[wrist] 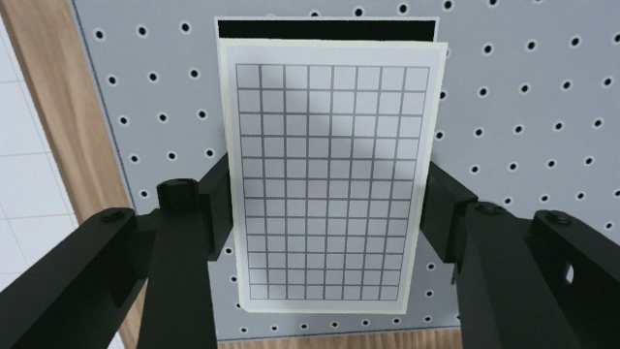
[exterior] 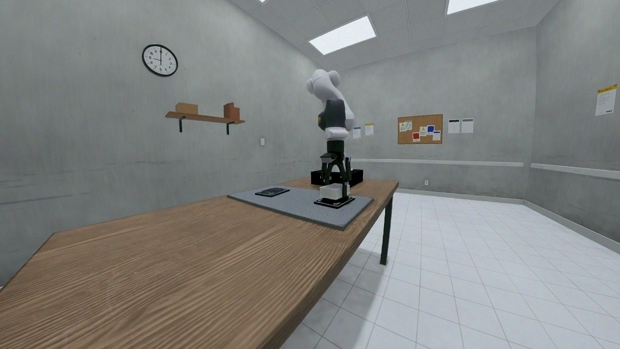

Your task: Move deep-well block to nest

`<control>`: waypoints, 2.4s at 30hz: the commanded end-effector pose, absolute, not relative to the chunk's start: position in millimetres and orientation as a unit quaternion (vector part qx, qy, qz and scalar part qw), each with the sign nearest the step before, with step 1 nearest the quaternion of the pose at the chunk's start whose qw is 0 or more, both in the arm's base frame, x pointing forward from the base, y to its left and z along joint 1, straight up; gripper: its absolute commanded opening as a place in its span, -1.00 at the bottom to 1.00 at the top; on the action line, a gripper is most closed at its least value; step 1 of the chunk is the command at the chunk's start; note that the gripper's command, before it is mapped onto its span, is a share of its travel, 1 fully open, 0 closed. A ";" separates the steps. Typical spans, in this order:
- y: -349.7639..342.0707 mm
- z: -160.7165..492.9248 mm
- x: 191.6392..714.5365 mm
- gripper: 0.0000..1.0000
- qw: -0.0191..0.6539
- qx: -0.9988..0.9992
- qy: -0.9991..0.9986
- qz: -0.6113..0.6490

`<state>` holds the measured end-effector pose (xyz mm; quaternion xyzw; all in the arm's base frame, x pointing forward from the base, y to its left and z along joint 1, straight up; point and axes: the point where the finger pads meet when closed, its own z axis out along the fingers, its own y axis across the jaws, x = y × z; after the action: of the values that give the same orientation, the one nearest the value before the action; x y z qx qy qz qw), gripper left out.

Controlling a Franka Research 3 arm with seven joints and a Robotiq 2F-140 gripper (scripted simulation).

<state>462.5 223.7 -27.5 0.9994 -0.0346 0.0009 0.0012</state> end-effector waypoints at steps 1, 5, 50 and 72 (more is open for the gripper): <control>222.4 -20.8 461.8 0.21 0.003 1.000 -0.030 -0.001; 222.4 -17.5 461.8 0.21 0.003 1.000 -0.030 -0.001; 222.6 23.5 461.9 0.21 0.003 1.000 -0.030 -0.001; 172.9 23.8 467.5 0.21 0.003 0.998 0.060 -0.001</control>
<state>464.7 176.2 21.6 0.9997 0.0207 -0.0044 0.0076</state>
